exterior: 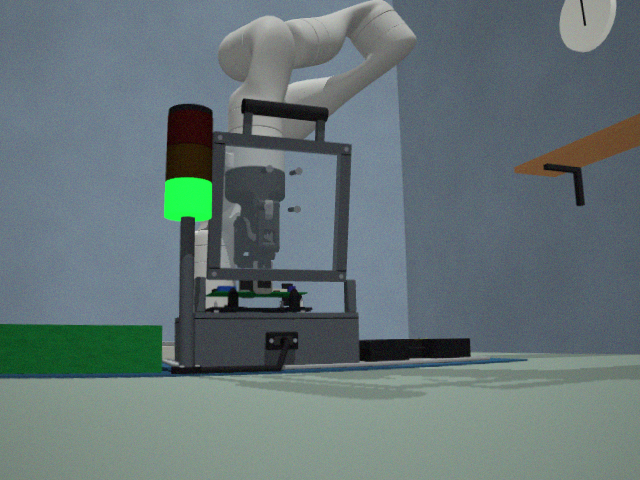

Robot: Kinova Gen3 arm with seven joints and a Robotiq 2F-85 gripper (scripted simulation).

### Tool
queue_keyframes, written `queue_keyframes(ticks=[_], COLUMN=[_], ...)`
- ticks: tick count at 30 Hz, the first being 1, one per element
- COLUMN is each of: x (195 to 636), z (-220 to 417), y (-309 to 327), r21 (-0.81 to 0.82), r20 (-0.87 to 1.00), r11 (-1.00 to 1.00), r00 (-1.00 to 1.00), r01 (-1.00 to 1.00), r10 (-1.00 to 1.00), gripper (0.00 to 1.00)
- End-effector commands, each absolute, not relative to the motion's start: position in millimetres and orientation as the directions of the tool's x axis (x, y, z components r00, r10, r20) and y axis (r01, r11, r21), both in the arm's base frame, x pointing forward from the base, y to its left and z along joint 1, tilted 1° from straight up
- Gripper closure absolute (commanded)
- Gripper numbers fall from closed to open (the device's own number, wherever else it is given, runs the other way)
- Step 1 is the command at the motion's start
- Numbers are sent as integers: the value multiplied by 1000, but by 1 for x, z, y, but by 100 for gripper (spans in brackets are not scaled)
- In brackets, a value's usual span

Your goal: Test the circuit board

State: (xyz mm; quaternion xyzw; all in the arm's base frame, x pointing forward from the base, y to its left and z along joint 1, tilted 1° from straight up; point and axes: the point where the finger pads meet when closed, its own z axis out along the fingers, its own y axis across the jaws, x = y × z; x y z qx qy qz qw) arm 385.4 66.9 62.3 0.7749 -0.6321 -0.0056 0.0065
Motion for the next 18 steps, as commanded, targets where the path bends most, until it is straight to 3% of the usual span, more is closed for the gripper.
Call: queue_keyframes(ticks=[1,18], x=[386,386], z=[64,67], y=[67,67], r21=[15,15], r20=[-1,-1], r11=[-201,-201], r00=[201,201], r01=[-979,-979], r10=[-980,-980], gripper=[23,23])
